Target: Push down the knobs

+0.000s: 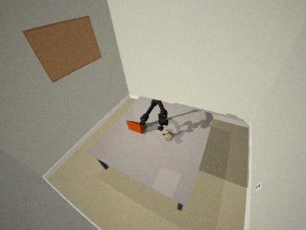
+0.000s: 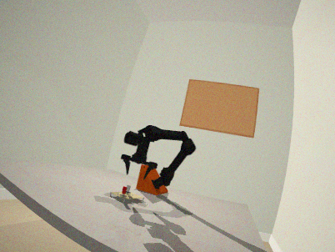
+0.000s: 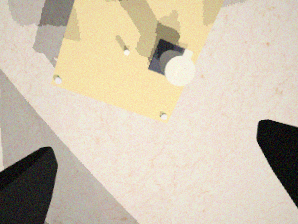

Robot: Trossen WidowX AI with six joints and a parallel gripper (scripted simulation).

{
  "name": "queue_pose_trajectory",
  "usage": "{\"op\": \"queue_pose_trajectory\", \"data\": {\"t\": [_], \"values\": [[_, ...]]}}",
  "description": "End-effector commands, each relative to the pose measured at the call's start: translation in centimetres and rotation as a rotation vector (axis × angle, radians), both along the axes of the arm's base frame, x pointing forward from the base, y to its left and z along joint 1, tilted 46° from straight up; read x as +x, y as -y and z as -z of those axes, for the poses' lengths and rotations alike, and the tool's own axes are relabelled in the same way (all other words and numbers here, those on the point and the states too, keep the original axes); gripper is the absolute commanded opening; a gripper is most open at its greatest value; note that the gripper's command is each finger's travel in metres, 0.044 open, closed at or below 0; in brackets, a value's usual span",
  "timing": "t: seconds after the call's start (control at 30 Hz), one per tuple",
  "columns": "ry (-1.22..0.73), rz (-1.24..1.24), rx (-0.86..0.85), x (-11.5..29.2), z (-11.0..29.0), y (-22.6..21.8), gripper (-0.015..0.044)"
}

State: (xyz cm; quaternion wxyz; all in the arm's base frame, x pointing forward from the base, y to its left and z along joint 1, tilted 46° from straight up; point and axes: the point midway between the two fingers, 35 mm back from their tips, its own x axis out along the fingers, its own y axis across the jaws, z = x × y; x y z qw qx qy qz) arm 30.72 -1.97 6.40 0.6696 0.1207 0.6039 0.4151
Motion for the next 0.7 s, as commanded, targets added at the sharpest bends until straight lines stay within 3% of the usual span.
{"op": "queue_pose_trajectory", "data": {"t": [0.0, 0.13, 0.67], "values": [[-0.002, -0.008, -0.002, -4.0, 0.3, 0.4, 0.044], [-0.003, -0.02, 0.013, -8.1, 0.5, 0.3, 0.044], [-0.003, -0.021, 0.014, -8.3, 0.5, 0.3, 0.044]]}}
